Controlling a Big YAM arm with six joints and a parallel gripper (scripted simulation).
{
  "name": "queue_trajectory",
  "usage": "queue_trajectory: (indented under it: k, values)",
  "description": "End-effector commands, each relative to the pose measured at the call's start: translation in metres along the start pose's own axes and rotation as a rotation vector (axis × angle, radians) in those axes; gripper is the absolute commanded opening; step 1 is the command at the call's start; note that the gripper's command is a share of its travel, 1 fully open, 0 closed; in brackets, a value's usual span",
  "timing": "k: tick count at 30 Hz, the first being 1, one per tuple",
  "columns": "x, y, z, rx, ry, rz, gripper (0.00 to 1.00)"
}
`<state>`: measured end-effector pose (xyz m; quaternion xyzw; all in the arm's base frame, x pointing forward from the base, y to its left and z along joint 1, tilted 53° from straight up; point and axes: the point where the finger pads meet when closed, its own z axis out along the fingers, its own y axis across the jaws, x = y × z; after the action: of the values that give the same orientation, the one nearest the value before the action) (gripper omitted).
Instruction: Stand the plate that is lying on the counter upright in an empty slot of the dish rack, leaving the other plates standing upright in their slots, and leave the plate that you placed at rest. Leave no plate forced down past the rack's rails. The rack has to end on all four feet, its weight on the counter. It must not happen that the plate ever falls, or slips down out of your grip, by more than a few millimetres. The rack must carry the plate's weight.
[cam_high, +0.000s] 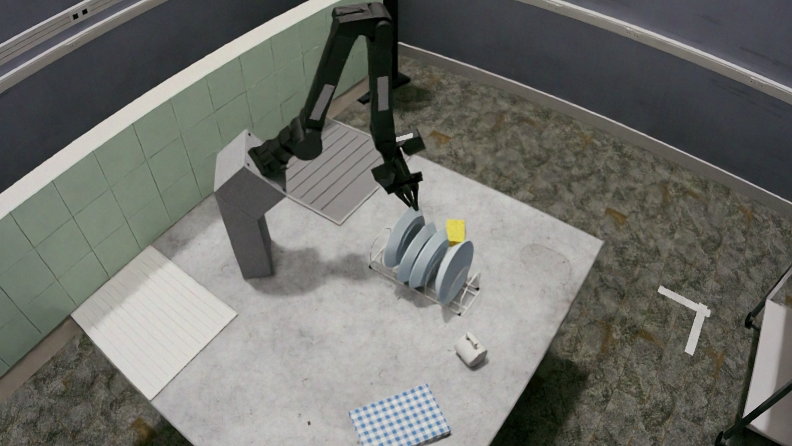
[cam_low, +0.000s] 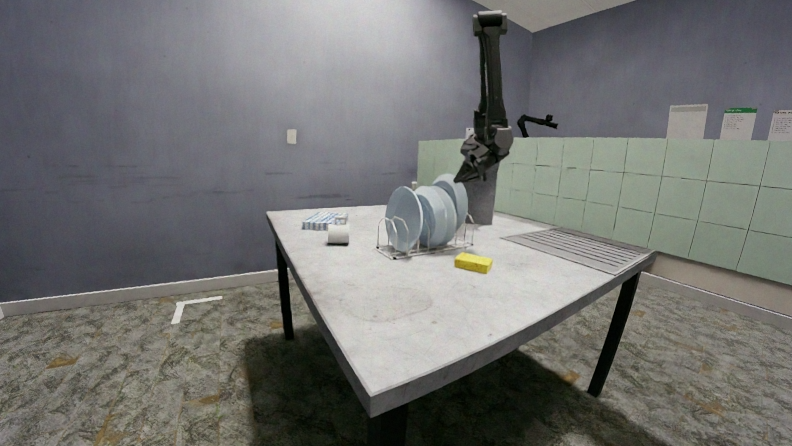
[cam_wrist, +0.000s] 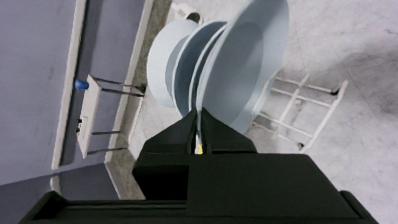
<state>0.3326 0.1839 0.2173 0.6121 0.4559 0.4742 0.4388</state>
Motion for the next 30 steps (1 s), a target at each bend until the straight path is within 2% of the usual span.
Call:
queue_trajectory:
  k: [1, 16, 19, 30]
  values:
    - [-0.0002, 0.0072, 0.0088, -0.024, -0.025, 0.005, 0.0]
    - [0.0064, -0.0027, 0.0178, -0.024, -0.026, 0.004, 0.0]
    - [0.0049, 0.0062, 0.0143, -0.038, -0.019, 0.027, 0.0]
    - [0.0049, 0.0061, 0.0143, -0.038, -0.019, 0.027, 0.0]
